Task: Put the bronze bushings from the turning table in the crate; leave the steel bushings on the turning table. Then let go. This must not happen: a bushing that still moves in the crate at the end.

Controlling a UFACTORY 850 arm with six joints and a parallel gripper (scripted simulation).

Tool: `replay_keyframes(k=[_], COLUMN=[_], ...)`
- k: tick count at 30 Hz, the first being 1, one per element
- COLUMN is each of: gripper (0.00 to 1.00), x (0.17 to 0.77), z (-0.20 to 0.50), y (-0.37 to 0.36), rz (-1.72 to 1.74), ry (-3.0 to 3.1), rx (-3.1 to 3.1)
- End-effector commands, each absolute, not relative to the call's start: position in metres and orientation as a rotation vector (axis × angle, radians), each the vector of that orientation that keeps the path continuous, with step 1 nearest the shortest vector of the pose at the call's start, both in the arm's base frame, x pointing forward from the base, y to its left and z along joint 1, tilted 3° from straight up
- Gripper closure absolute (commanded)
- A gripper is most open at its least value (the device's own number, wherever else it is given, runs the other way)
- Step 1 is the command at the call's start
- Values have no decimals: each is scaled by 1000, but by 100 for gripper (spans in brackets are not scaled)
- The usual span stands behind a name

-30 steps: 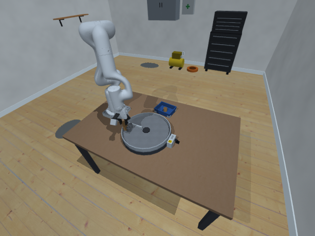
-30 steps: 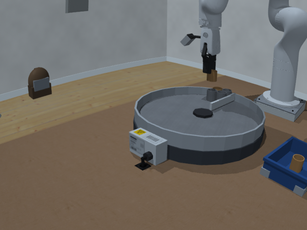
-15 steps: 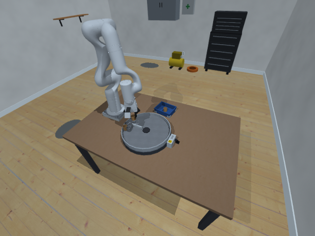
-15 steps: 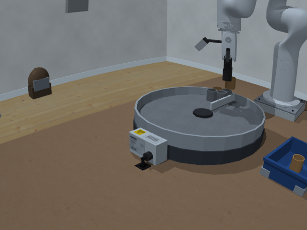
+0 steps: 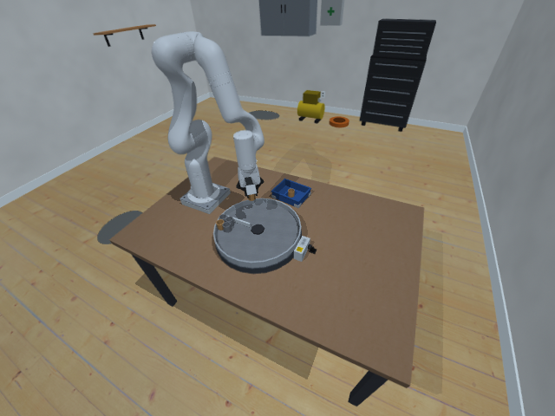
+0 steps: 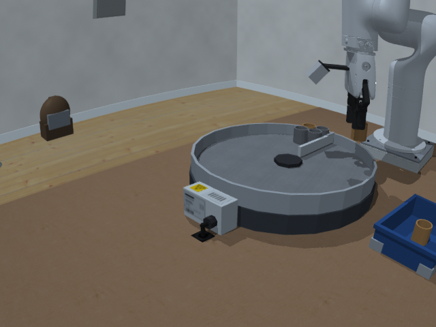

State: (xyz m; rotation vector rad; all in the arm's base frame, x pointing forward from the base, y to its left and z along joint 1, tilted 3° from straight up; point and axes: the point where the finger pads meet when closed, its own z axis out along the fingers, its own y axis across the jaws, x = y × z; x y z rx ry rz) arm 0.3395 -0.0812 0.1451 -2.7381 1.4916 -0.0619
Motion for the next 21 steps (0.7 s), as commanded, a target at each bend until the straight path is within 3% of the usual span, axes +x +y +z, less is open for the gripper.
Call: replay_keyframes(k=[1,21], gripper=[100,100], x=[361,431], z=[146,149], y=[-45,93], rz=[-66,-70], ry=[1367,834], rx=[-2807,-3017])
